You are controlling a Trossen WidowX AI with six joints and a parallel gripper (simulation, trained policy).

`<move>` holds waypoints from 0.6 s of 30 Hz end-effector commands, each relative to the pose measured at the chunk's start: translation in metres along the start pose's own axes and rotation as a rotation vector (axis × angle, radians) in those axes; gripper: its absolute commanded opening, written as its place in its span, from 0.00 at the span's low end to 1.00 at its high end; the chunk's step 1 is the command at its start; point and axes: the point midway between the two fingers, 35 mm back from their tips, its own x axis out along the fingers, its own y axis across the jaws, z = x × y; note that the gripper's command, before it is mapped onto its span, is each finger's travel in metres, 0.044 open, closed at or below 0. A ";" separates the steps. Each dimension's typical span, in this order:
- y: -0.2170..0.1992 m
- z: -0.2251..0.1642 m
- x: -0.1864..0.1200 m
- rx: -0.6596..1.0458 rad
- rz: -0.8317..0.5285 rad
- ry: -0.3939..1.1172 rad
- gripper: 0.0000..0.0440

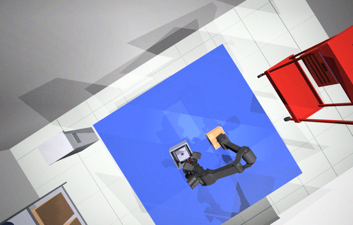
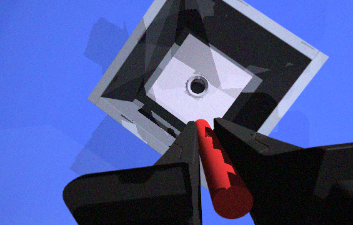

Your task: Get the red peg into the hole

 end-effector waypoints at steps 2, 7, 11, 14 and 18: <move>-0.001 0.012 0.011 0.022 -0.002 0.013 0.01; -0.003 0.021 0.023 0.043 -0.007 0.031 0.01; -0.004 0.025 0.034 0.054 -0.011 0.049 0.02; -0.005 0.025 0.044 0.056 -0.017 0.063 0.02; -0.006 0.024 0.058 0.048 -0.032 0.082 0.07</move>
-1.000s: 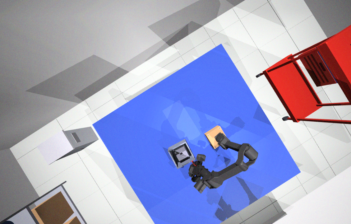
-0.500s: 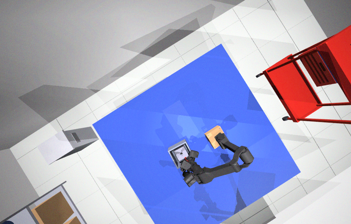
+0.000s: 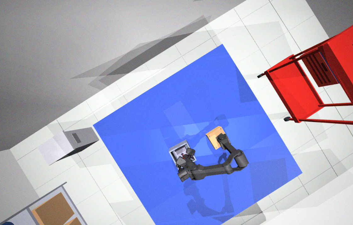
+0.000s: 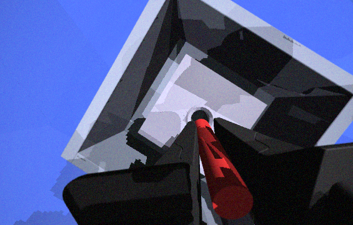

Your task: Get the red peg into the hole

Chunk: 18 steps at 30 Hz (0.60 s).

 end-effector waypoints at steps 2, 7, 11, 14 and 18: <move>-0.001 -0.001 0.017 -0.018 -0.017 0.027 0.17; -0.003 0.000 0.027 -0.052 -0.045 0.046 0.33; 0.001 0.008 0.030 -0.062 -0.050 0.042 0.34; 0.005 0.018 0.031 -0.072 -0.046 0.030 0.50; 0.010 0.030 0.034 -0.086 -0.045 0.017 0.69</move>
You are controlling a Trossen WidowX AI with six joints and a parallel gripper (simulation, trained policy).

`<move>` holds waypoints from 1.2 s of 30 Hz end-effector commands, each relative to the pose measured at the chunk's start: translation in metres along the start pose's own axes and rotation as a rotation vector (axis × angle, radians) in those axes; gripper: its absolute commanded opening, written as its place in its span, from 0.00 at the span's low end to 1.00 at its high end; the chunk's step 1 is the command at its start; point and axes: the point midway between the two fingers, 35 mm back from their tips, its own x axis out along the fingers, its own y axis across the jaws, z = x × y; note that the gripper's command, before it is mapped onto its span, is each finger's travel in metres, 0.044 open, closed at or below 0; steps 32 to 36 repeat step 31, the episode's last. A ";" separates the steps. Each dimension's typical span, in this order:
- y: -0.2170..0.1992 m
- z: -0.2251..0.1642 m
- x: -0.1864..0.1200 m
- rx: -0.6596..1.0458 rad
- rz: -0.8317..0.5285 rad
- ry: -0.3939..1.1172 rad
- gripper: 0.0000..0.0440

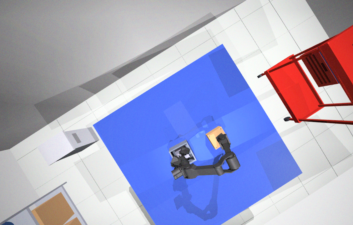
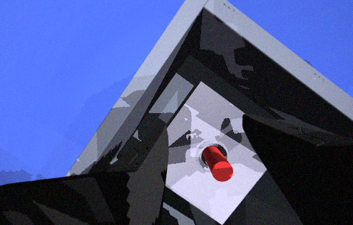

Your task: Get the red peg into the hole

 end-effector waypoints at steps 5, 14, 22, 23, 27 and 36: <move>0.006 0.026 0.003 -0.017 -0.004 -0.037 0.94; 0.009 0.064 -0.005 0.010 0.026 -0.134 1.00; 0.010 0.079 -0.008 0.023 0.036 -0.175 1.00; 0.010 0.079 -0.008 0.023 0.036 -0.175 1.00; 0.010 0.079 -0.008 0.023 0.036 -0.175 1.00; 0.010 0.079 -0.008 0.023 0.036 -0.175 1.00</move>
